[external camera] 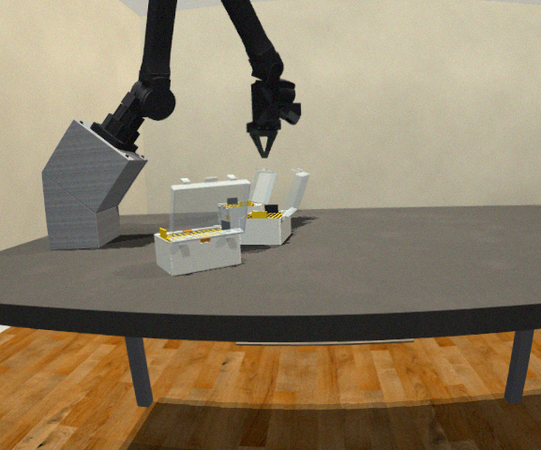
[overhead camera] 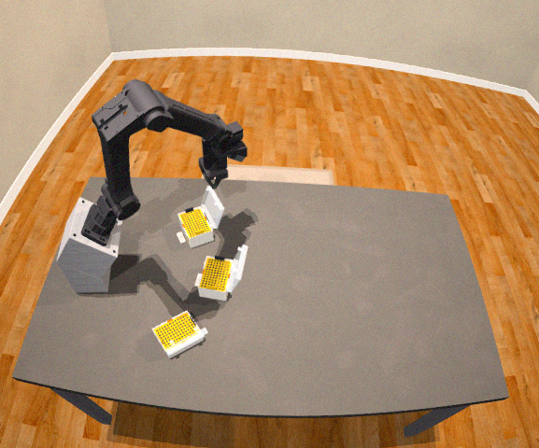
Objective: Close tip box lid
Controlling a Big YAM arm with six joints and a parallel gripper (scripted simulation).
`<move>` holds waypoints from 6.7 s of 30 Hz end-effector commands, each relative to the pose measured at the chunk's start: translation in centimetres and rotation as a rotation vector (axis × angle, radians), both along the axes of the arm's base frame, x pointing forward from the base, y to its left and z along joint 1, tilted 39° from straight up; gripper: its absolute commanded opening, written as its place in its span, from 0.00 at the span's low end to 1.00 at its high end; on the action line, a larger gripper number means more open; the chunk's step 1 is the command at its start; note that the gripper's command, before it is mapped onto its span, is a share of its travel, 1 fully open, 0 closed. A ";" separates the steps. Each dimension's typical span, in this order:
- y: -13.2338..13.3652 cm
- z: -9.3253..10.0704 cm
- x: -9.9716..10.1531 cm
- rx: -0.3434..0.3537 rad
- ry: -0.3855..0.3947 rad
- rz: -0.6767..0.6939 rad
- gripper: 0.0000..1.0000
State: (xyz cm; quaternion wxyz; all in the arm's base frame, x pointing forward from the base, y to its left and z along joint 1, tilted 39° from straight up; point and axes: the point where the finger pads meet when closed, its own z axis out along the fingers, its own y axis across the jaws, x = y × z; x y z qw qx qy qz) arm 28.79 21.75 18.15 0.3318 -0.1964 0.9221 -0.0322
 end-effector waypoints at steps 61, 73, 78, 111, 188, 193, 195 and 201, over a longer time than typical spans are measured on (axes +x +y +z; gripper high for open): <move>1.8 2.5 3.5 -0.021 -0.006 0.032 0.00; 1.8 2.5 3.5 -0.021 -0.006 0.032 0.00; 1.8 2.5 3.5 -0.021 -0.006 0.032 0.00; 1.2 0.6 4.4 -0.030 0.004 0.020 0.00; 0.2 -3.4 2.6 0.002 -0.019 0.027 0.00; -0.4 -3.6 2.7 0.002 -0.020 0.011 0.00; -0.3 -3.8 2.2 0.001 -0.018 0.021 0.00; -0.6 -4.1 1.7 0.002 -0.019 0.020 0.00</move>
